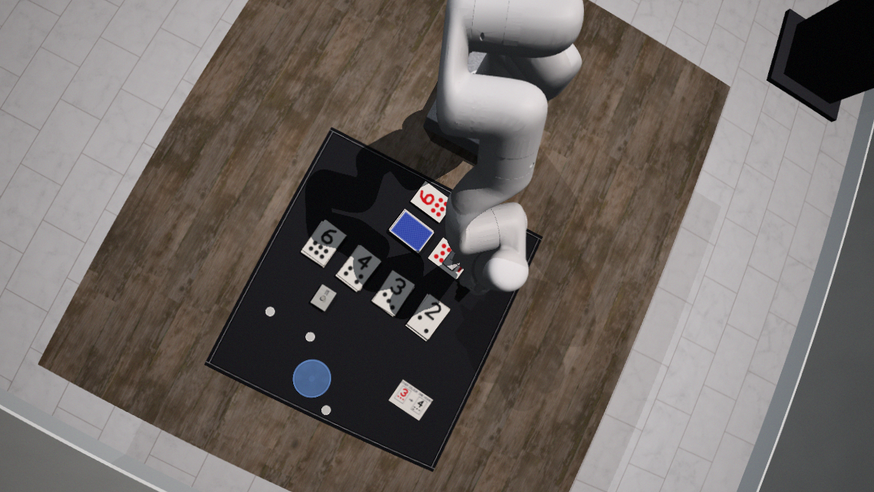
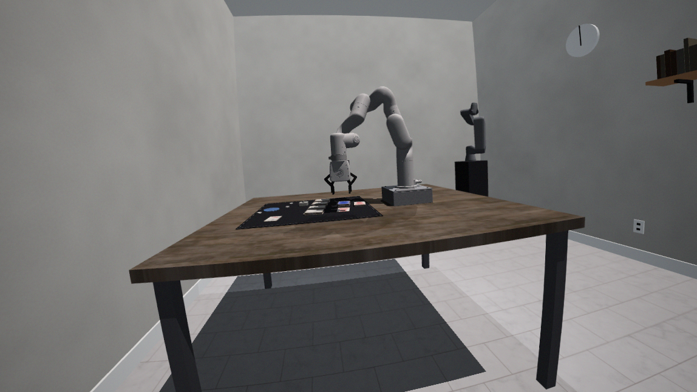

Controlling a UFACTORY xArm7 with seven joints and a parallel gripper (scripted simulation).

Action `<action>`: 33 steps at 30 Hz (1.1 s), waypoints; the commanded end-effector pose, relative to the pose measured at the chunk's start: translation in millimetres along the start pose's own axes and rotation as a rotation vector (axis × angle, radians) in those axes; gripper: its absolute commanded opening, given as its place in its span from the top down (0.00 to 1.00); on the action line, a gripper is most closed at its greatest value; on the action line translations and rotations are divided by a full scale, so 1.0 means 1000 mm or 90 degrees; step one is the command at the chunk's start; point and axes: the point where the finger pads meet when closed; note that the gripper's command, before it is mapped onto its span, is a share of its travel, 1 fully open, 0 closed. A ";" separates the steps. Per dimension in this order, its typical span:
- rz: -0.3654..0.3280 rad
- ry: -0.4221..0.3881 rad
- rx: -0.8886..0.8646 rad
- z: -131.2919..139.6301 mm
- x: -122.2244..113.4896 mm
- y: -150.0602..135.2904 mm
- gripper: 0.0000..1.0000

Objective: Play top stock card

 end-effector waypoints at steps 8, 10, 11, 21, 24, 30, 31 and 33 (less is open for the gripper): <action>-0.002 -0.002 0.000 0.001 -0.001 -0.001 0.13; -0.002 -0.002 0.000 0.001 -0.001 -0.001 0.13; -0.002 -0.002 0.000 0.001 -0.001 -0.001 0.13; -0.002 -0.002 0.000 0.001 -0.001 -0.001 0.13; -0.002 -0.002 0.000 0.000 -0.001 -0.001 0.13; -0.002 -0.002 -0.007 -0.039 0.022 -0.010 0.13; -0.002 -0.002 -0.007 -0.042 0.024 -0.011 0.13; -0.002 -0.002 -0.007 -0.042 0.024 -0.011 0.13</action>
Point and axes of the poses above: the point where the finger pads meet when closed, its own x axis out along the fingers, its own y axis across the jaws, z = x × y, and after that the axes turned 14 degrees about x, right-handed
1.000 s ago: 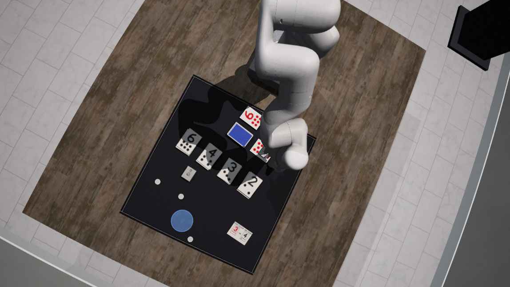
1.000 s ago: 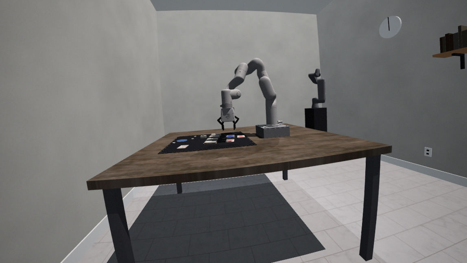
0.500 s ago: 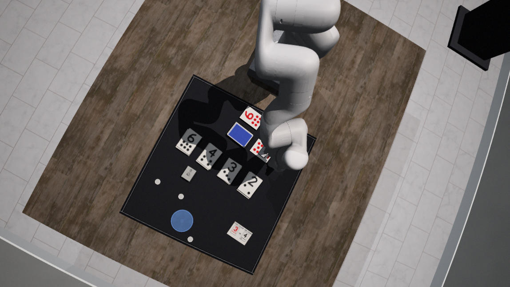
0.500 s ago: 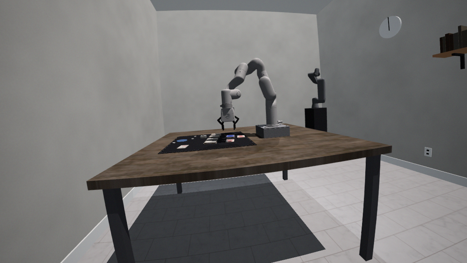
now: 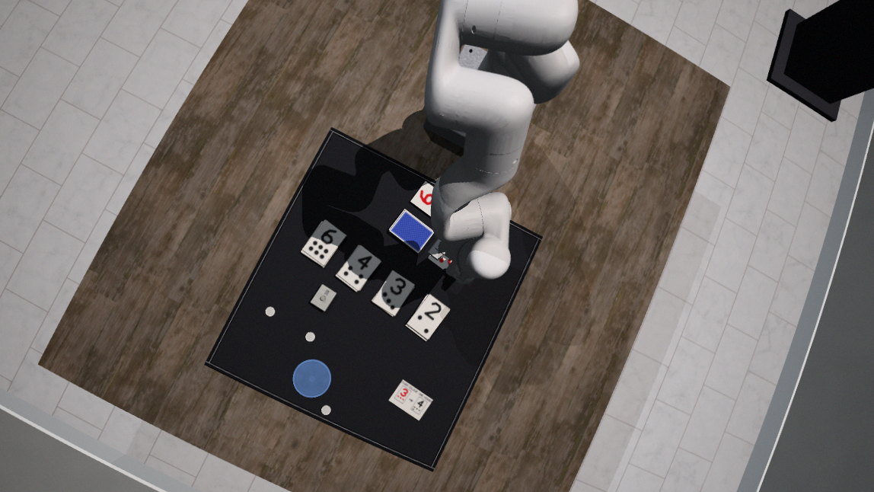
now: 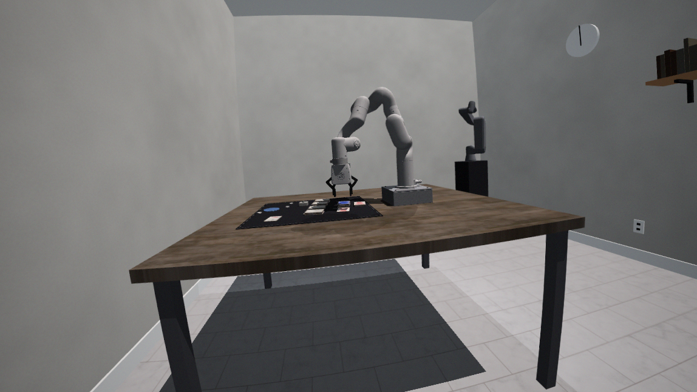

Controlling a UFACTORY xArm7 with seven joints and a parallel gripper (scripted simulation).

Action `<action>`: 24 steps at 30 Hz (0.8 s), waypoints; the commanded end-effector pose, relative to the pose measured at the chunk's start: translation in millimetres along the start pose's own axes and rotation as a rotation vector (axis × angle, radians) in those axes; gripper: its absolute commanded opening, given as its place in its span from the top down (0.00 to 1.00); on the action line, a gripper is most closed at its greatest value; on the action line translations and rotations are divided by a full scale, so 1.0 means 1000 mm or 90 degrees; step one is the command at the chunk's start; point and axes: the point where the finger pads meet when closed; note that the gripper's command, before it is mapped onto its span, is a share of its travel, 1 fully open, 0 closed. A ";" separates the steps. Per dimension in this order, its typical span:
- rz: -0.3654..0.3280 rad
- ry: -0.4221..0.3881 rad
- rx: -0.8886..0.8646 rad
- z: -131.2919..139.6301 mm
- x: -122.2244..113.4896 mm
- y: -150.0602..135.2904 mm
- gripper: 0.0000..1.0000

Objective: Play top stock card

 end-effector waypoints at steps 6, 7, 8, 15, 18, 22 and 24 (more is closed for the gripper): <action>-0.005 -0.005 -0.005 -0.008 0.007 -0.005 0.13; -0.005 -0.005 -0.005 -0.008 0.007 -0.005 0.13; -0.005 -0.005 -0.005 -0.008 0.007 -0.005 0.13; -0.005 -0.005 -0.005 -0.008 0.014 -0.005 0.13; -0.005 -0.005 -0.005 -0.008 0.020 -0.005 0.13; -0.005 -0.005 -0.005 -0.008 0.028 -0.005 0.13; -0.005 -0.005 -0.005 -0.008 0.028 -0.005 0.13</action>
Point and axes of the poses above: the point where the finger pads meet when closed, its own x axis out along the fingers, its own y axis across the jaws, z = x × y, and after that the axes turned 14 degrees about x, right-handed
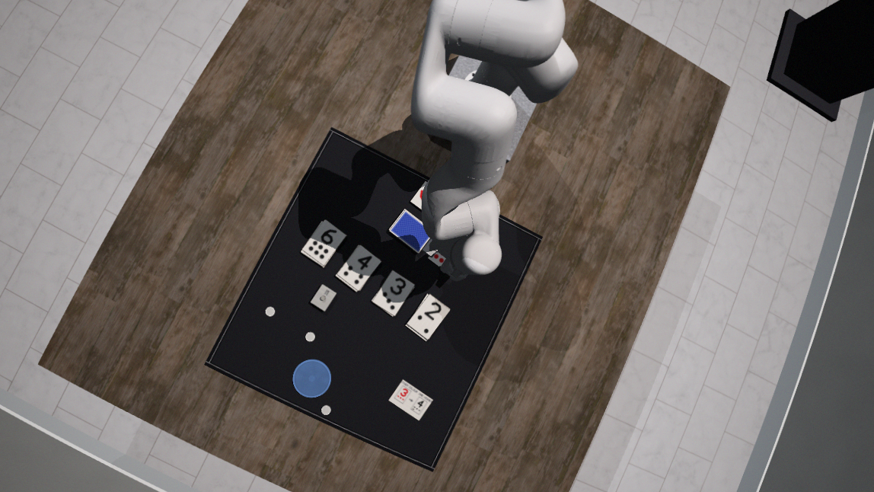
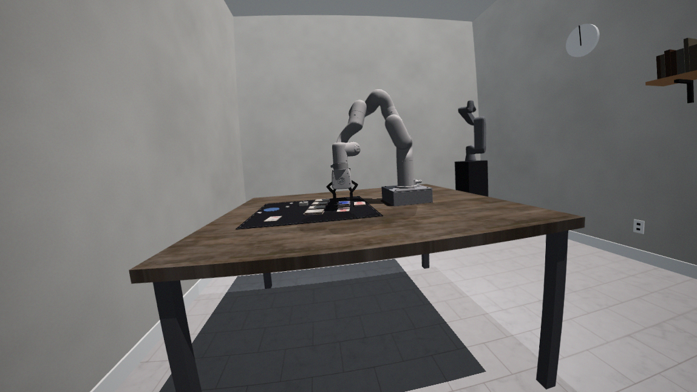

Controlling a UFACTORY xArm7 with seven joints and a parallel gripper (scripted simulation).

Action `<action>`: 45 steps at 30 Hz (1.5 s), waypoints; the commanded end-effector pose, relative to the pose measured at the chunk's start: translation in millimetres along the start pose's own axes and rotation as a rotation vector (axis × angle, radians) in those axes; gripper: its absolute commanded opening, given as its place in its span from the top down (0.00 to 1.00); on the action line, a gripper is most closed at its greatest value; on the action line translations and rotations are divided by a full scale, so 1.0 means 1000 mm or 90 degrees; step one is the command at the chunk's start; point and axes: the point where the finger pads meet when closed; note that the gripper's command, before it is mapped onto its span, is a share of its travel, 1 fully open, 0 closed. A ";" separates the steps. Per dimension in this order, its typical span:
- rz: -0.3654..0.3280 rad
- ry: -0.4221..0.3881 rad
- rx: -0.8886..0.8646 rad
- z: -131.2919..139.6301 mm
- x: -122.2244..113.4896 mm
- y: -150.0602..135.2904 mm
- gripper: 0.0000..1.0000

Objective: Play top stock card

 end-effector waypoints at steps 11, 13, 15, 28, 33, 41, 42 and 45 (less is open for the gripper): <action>-0.004 -0.001 0.000 0.001 0.026 -0.002 0.13; -0.004 -0.001 0.000 0.001 0.029 -0.002 0.13; -0.004 -0.001 0.000 0.001 0.032 -0.002 0.13; -0.004 -0.001 0.000 0.001 0.035 -0.002 0.13; -0.004 -0.001 0.000 0.001 0.035 -0.002 0.13; -0.004 -0.001 0.000 0.001 0.035 -0.002 0.13; -0.004 -0.001 0.000 0.001 0.035 -0.002 0.13; -0.004 -0.001 0.000 0.001 0.035 -0.002 0.13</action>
Point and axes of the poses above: the point where the finger pads meet when closed, its own x axis out along the fingers, its own y axis across the jaws, z = x × y, and after that the axes turned 14 degrees about x, right-handed
